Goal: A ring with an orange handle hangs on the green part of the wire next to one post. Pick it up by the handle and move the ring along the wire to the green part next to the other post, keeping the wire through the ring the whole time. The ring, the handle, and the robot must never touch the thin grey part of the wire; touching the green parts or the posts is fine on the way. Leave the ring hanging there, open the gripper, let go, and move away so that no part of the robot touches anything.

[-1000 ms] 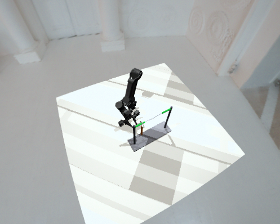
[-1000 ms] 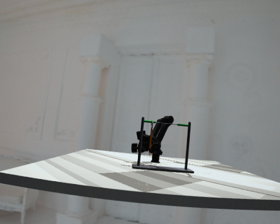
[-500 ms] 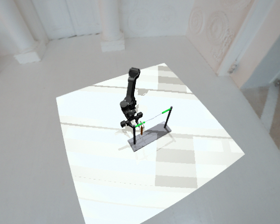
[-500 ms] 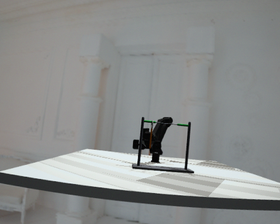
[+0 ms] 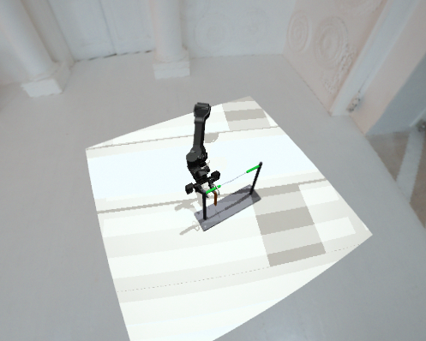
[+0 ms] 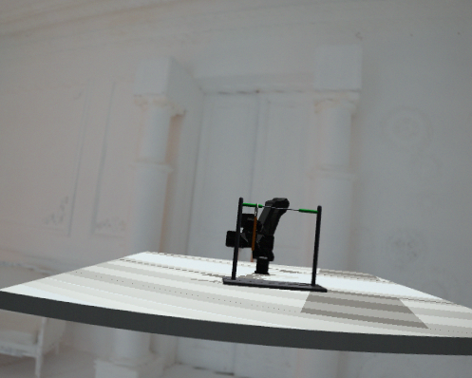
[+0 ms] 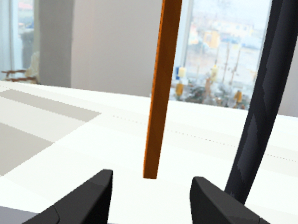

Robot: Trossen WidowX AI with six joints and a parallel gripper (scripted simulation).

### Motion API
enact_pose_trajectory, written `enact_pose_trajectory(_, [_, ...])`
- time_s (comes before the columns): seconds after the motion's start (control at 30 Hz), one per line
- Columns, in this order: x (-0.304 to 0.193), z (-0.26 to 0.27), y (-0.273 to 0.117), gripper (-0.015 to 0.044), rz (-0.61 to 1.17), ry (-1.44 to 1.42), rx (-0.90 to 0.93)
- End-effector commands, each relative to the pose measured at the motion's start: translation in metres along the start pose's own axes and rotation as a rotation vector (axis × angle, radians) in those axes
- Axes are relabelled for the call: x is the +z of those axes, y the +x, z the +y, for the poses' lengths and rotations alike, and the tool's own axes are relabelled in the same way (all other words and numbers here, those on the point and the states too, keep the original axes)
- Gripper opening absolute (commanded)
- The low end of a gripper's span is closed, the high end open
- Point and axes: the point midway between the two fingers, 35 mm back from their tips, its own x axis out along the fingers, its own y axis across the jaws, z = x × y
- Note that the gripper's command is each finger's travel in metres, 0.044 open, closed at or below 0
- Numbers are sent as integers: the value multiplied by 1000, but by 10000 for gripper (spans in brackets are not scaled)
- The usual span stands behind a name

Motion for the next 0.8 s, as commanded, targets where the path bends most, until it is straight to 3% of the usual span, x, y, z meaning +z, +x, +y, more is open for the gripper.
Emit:
enact_pose_trajectory(0.0, [1, -2, 6, 160, 0, 4, -4])
enact_pose_trajectory(0.77, [4, -4, 39, 160, -2, 4, -4])
